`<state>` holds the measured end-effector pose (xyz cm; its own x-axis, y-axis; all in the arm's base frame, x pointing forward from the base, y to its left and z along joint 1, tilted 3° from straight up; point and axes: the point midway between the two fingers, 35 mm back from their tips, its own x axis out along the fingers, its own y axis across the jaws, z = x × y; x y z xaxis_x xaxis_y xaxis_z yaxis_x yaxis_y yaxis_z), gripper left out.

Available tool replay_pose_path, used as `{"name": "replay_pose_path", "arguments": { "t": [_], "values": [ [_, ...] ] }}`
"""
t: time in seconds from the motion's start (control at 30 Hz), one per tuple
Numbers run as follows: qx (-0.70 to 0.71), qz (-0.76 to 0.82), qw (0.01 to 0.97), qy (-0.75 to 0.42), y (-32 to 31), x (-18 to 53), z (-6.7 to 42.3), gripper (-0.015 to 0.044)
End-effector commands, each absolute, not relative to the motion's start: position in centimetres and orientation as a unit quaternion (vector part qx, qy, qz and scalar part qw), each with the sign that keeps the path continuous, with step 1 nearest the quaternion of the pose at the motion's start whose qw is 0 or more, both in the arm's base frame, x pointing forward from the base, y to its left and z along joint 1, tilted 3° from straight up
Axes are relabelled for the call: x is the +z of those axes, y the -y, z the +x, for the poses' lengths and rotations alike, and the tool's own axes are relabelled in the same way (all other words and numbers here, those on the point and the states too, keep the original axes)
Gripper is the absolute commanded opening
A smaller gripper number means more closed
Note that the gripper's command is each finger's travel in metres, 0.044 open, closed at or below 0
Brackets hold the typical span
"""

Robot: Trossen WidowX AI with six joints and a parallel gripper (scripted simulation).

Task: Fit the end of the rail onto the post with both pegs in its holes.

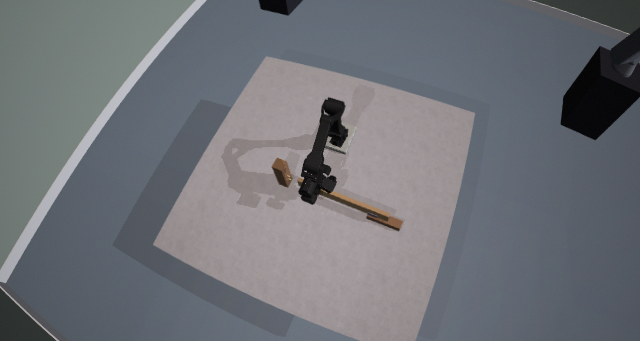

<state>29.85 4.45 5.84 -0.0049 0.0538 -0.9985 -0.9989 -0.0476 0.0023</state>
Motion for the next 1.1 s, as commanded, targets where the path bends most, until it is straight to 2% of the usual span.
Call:
{"name": "replay_pose_path", "arguments": {
  "t": [0.0,1.07],
  "values": [
    [0.526,-0.498,0.5,-0.475,-4.25,5.95,29.86,0.0],
    [0.525,-0.498,0.5,-0.475,-3.26,5.83,29.88,0.0]
  ]
}}
